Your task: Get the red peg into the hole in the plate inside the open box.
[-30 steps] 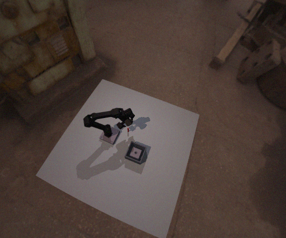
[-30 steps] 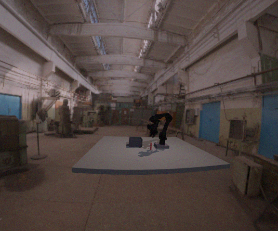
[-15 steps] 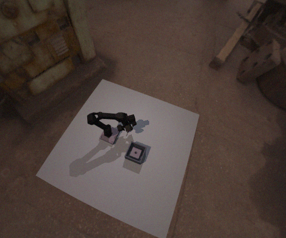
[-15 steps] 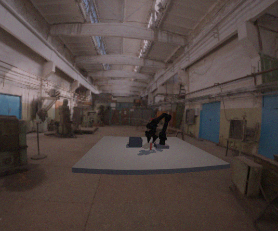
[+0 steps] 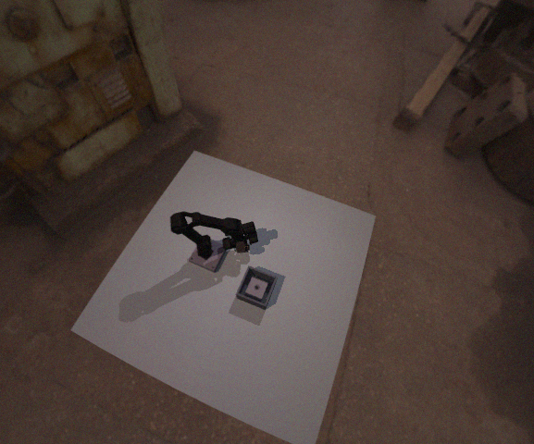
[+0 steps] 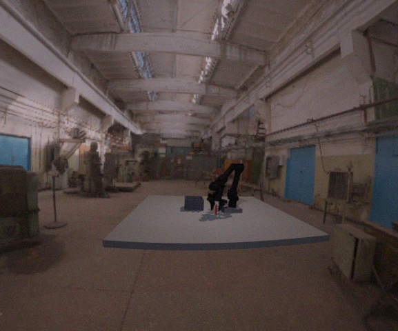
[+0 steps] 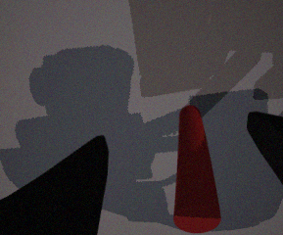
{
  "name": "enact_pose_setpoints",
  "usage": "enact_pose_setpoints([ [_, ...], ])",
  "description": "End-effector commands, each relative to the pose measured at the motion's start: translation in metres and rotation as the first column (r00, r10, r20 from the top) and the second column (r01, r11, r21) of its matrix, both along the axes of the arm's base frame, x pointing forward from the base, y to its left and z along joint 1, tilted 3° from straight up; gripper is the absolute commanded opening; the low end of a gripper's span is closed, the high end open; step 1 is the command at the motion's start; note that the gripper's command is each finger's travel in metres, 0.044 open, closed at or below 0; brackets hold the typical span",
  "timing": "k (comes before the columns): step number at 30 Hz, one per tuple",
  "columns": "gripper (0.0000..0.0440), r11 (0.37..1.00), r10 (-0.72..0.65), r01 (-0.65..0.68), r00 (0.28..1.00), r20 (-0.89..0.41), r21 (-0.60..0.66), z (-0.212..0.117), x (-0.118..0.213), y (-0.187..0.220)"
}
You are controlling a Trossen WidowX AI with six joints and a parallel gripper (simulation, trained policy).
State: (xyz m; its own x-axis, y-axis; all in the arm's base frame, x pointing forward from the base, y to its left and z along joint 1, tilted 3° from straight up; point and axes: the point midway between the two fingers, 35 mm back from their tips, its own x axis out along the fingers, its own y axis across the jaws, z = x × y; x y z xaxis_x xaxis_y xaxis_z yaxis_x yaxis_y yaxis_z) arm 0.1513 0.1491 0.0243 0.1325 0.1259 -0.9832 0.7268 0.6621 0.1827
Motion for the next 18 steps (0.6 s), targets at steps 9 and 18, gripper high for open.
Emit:
enact_pose_setpoints([
  [9, 0.0065, 0.999, -0.034, 0.036, 0.997, -0.064, 0.033, -0.003, -0.001, 0.001],
  [18, 0.0008, 1.0, 0.002, -0.003, 1.0, 0.006, 0.023, 0.022, 0.016, -0.001],
])
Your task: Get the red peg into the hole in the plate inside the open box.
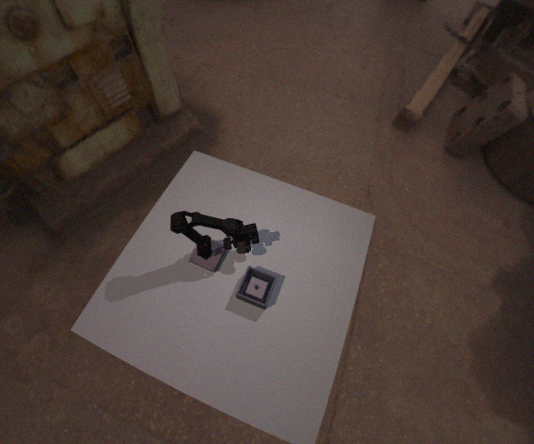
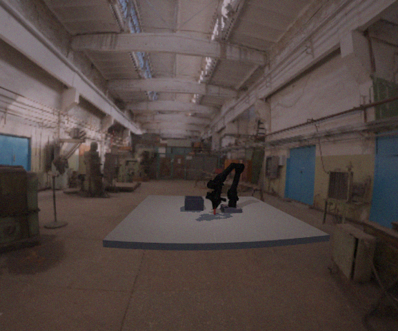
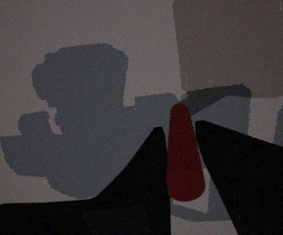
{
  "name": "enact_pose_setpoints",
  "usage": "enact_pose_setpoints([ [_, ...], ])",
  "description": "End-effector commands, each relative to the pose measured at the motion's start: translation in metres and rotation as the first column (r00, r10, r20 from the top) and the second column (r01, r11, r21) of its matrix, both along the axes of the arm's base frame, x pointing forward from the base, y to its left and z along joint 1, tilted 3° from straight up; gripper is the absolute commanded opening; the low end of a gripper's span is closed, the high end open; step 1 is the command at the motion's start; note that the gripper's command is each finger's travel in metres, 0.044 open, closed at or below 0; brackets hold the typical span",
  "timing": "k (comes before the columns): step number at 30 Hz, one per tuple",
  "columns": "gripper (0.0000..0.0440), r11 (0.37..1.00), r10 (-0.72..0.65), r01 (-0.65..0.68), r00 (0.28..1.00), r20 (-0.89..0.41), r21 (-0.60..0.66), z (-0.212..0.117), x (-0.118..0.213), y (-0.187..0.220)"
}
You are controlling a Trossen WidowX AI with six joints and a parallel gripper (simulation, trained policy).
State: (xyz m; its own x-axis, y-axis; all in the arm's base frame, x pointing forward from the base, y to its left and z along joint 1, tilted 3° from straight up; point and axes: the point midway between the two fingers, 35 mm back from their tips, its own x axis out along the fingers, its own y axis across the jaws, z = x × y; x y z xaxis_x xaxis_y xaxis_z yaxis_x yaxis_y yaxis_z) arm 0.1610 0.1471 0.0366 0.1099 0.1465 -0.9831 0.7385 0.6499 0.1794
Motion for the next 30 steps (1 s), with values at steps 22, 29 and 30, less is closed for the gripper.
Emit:
enact_pose_setpoints([
  [22, 0.0, 0.995, 0.004, 0.021, 0.969, 0.247, -0.1, 0.105, 0.085, -0.038],
  [29, 0.0, 0.988, -0.064, 0.098, 0.965, 0.255, -0.123, 0.115, 0.109, -0.066],
  [30, 0.0, 0.986, -0.073, 0.108, 0.964, 0.254, -0.127, 0.116, 0.112, -0.07],
])
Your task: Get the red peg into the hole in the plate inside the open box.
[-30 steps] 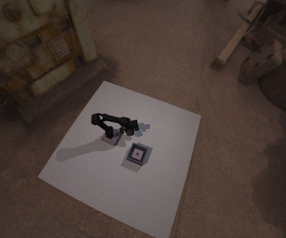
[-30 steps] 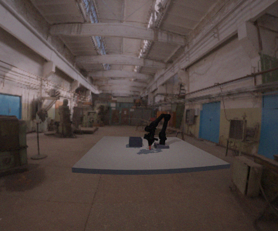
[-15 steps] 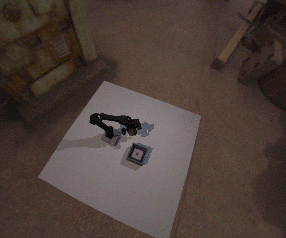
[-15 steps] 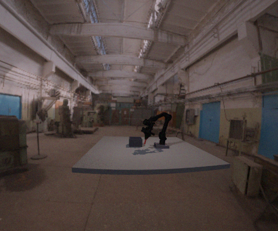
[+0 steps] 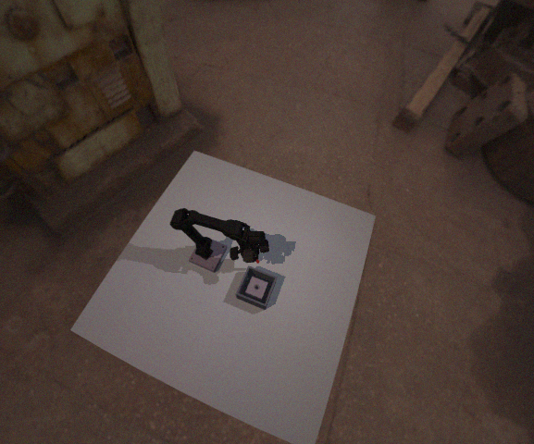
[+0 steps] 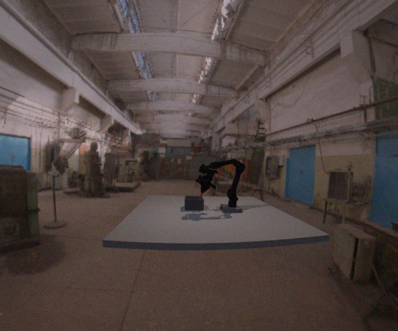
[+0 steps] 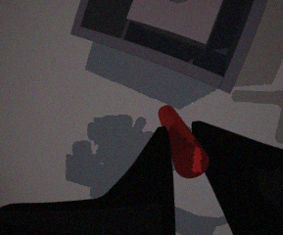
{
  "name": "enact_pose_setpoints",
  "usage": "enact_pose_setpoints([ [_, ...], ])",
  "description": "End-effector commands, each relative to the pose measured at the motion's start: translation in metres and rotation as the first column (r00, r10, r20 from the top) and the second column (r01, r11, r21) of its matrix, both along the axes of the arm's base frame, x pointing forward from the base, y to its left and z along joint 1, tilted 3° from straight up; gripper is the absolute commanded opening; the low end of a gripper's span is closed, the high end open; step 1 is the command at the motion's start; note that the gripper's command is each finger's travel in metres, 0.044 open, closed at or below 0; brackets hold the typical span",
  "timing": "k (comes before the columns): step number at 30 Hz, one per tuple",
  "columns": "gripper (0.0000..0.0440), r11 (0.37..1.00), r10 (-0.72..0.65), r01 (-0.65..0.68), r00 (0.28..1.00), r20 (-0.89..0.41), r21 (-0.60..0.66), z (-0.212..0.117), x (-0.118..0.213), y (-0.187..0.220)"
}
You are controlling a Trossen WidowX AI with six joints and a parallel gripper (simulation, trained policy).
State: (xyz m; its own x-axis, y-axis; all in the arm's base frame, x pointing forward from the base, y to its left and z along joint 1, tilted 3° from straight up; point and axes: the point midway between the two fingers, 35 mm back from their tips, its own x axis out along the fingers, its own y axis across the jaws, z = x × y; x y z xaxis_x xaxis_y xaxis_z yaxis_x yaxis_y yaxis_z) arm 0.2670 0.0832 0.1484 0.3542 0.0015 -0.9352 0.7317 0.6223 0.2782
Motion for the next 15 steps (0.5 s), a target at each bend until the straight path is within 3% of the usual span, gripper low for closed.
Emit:
enact_pose_setpoints([
  [1, 0.0, 1.0, -0.024, 0.024, 1.0, 0.005, -0.011, 0.005, 0.009, -0.011],
  [15, 0.0002, 0.989, -0.143, 0.142, 0.989, -0.022, -0.05, 0.002, 0.042, -0.065],
])
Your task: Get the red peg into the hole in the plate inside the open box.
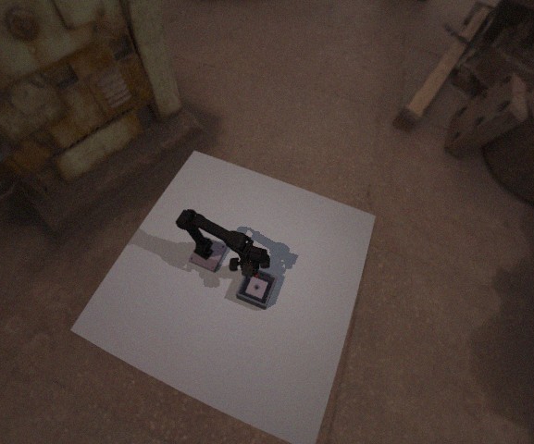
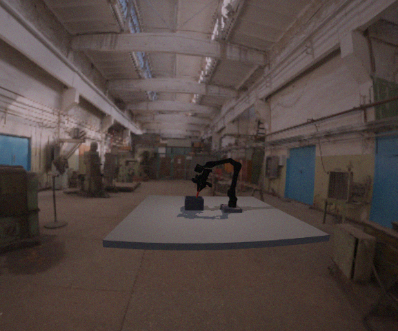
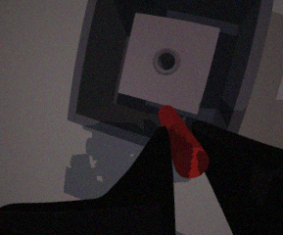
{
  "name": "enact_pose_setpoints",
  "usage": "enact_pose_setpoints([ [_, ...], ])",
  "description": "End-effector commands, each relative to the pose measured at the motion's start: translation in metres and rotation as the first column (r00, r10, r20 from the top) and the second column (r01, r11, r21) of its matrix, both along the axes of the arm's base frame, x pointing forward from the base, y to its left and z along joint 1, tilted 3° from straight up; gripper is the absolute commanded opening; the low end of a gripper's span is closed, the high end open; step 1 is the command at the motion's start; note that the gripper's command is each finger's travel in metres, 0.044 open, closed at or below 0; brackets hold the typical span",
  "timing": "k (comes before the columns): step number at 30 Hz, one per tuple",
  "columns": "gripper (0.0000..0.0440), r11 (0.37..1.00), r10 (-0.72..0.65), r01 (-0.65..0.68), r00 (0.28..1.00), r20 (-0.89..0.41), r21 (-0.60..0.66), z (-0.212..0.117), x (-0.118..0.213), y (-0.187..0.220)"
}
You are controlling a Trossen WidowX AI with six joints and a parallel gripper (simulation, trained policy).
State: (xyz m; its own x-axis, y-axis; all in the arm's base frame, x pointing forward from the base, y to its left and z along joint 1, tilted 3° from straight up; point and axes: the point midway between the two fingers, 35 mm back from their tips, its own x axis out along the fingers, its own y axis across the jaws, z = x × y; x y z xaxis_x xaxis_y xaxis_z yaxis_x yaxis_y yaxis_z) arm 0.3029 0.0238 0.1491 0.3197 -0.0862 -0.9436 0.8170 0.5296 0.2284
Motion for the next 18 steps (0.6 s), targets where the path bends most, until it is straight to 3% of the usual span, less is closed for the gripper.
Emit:
enact_pose_setpoints([
  [1, 0.0003, 1.0, -0.015, 0.015, 1.0, 0.002, -0.004, 0.0, 0.008, -0.009],
  [15, 0.0012, 0.998, -0.06, 0.061, 0.995, -0.081, 0.014, -0.031, 0.032, -0.037],
  [18, 0.0038, 0.998, -0.055, 0.057, 0.993, -0.108, 0.015, -0.043, 0.036, -0.04],
])
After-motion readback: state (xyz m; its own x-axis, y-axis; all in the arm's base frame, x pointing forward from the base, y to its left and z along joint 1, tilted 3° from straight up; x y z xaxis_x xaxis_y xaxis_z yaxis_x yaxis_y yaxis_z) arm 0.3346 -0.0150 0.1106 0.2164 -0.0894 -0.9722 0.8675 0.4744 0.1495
